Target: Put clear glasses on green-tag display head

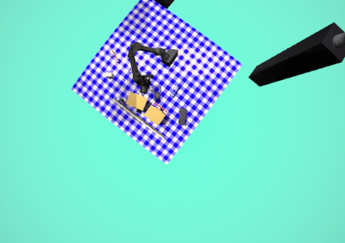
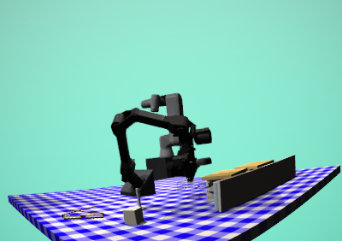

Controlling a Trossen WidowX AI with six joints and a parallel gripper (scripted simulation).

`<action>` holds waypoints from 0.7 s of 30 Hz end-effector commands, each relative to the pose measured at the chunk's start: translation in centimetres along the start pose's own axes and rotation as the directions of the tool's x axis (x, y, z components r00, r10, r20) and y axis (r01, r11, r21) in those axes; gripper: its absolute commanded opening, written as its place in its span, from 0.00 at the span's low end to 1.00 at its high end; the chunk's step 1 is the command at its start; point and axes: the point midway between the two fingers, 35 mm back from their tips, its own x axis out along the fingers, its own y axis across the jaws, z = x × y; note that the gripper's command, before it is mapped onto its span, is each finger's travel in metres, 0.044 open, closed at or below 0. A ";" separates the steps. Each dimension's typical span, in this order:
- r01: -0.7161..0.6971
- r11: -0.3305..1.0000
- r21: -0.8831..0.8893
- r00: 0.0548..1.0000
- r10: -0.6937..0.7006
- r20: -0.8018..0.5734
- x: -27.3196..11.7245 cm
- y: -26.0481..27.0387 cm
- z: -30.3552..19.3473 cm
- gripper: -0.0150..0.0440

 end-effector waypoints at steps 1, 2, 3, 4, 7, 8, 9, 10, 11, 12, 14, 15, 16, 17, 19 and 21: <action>-0.002 1.000 -0.004 1.000 0.002 0.004 0.0 0.6 0.1 0.25; -0.002 1.000 -0.004 1.000 0.002 0.004 0.0 0.8 0.1 0.25; -0.002 1.000 -0.004 1.000 0.002 0.004 0.0 0.9 0.1 0.25; -0.002 1.000 -0.004 1.000 0.002 0.004 0.0 1.1 0.1 0.25; -0.002 1.000 -0.004 1.000 0.002 0.004 -0.1 1.6 0.1 0.25; -0.002 1.000 -0.004 1.000 0.002 0.004 -0.1 1.7 0.1 0.25; -0.002 1.000 -0.004 1.000 0.002 0.004 -0.1 1.9 0.1 0.25; -0.002 1.000 -0.004 1.000 0.002 0.004 -0.1 2.0 0.1 0.25; -0.002 1.000 -0.004 1.000 0.002 0.004 -0.1 2.2 0.1 0.25; -0.002 1.000 -0.004 1.000 0.002 0.004 -0.1 2.3 0.1 0.25; -0.003 1.000 -0.003 1.000 0.003 0.004 -0.1 2.7 0.1 0.25; -0.003 1.000 -0.003 1.000 0.003 0.004 -0.1 2.8 0.1 0.25; -0.003 1.000 -0.003 1.000 0.003 0.004 -0.1 3.0 0.1 0.25; -0.003 1.000 -0.003 1.000 0.003 0.004 -0.1 3.1 0.1 0.25; -0.003 1.000 -0.003 1.000 0.003 0.004 -0.1 3.4 0.1 0.25; -0.003 1.000 -0.003 1.000 0.003 0.004 -0.1 3.8 0.1 0.25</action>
